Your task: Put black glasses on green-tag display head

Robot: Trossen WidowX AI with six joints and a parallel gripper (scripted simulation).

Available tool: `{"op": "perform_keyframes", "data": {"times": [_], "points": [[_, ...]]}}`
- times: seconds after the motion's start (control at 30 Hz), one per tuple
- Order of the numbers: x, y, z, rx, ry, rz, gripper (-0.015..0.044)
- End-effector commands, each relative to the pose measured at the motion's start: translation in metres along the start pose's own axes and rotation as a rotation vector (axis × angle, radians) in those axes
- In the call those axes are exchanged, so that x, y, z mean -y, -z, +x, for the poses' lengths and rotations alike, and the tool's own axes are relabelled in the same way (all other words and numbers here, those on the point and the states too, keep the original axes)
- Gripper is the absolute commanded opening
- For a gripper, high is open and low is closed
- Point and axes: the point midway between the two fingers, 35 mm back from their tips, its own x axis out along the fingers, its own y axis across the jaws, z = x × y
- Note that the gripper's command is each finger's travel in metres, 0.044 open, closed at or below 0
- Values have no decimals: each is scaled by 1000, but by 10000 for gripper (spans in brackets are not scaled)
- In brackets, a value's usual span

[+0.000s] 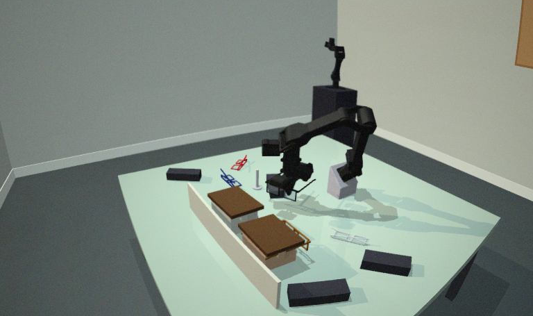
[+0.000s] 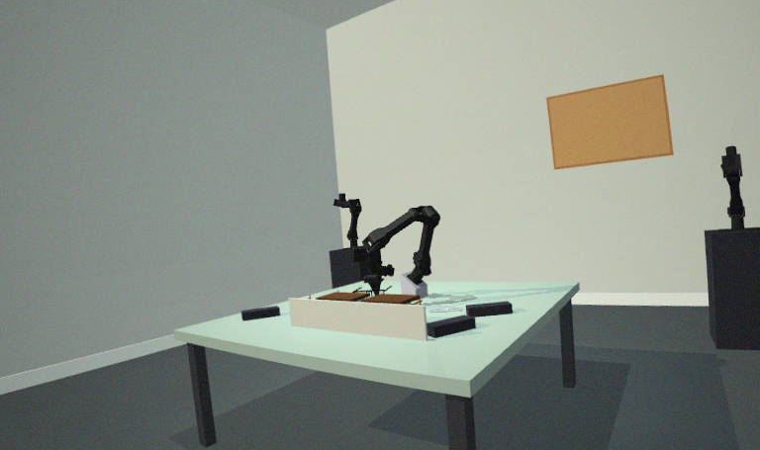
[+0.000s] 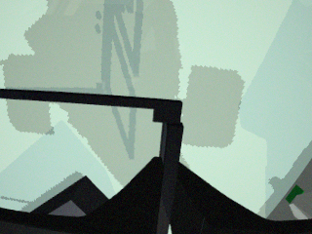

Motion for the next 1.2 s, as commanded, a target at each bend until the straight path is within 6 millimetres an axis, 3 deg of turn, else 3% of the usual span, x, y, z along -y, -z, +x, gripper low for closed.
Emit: {"op": "perform_keyframes", "data": {"times": [0.0, 1.17], "points": [[0, -1, 4, 5, 4, 8, 0], [-3, -5, 38, 10, 6, 7, 0]]}}
